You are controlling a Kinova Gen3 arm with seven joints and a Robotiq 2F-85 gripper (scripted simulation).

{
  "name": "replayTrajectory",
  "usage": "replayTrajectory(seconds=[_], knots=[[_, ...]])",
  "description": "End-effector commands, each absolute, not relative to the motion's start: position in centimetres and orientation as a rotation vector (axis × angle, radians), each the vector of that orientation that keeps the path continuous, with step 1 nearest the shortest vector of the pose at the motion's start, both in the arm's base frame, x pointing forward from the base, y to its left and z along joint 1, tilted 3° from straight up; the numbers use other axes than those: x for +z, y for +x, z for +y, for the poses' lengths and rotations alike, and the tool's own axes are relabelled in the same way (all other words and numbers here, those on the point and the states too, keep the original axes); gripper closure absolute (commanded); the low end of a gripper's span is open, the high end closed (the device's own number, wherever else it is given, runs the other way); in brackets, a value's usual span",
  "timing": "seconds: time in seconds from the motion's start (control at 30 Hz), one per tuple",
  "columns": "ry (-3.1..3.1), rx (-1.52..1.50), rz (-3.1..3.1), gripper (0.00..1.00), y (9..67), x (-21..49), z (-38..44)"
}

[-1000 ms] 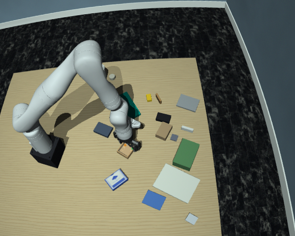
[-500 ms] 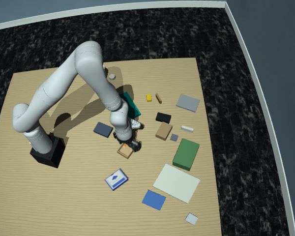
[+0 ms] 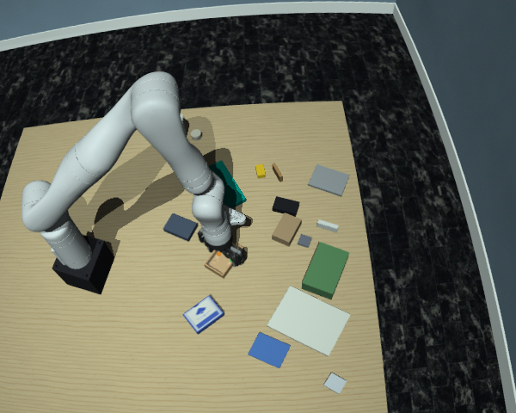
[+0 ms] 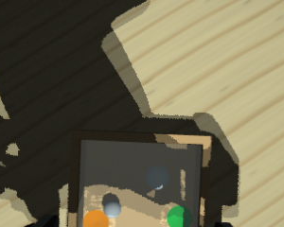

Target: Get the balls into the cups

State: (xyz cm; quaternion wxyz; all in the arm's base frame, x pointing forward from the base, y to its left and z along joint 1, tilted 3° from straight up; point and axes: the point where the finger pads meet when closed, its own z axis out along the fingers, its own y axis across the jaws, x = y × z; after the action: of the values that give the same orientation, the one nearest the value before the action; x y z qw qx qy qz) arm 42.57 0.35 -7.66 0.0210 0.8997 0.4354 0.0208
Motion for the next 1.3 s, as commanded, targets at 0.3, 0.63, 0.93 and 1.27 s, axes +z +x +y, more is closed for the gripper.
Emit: replayTrajectory(seconds=[0.3, 0.63, 0.93, 1.27], knots=[[2.789, 0.067, 1.35, 0.08, 42.63, -7.59, 0.35], [2.789, 0.067, 1.35, 0.29, 42.63, -7.59, 0.35], [2.789, 0.067, 1.35, 0.29, 42.63, -7.59, 0.35], [2.789, 0.067, 1.35, 0.29, 42.63, -7.59, 0.35]])
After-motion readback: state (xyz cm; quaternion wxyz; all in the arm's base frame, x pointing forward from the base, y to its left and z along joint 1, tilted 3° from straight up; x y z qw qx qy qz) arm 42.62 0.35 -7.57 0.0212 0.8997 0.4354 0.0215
